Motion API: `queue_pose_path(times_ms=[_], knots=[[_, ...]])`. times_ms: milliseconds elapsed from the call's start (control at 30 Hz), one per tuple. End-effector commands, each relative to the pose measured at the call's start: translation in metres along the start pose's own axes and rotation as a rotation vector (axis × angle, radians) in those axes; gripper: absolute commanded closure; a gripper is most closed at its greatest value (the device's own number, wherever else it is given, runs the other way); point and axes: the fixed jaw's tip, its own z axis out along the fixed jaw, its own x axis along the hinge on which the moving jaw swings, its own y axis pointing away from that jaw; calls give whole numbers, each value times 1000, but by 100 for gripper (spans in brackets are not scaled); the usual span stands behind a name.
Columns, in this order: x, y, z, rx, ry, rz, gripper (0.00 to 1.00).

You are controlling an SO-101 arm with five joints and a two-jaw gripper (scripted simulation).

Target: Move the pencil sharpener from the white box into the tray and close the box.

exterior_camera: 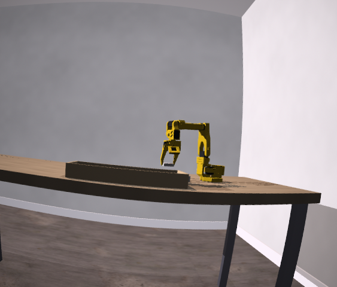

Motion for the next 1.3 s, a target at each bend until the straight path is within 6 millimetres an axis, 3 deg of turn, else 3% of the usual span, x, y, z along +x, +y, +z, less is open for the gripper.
queue_pose_path(times_ms=[0,233,833,1267], knots=[[0,-4,-7,47,-24,15,77],[-4,4,-8,47,-24,15,77],[-23,55,-6,47,-24,15,77],[-23,58,-5,47,-24,15,77]])
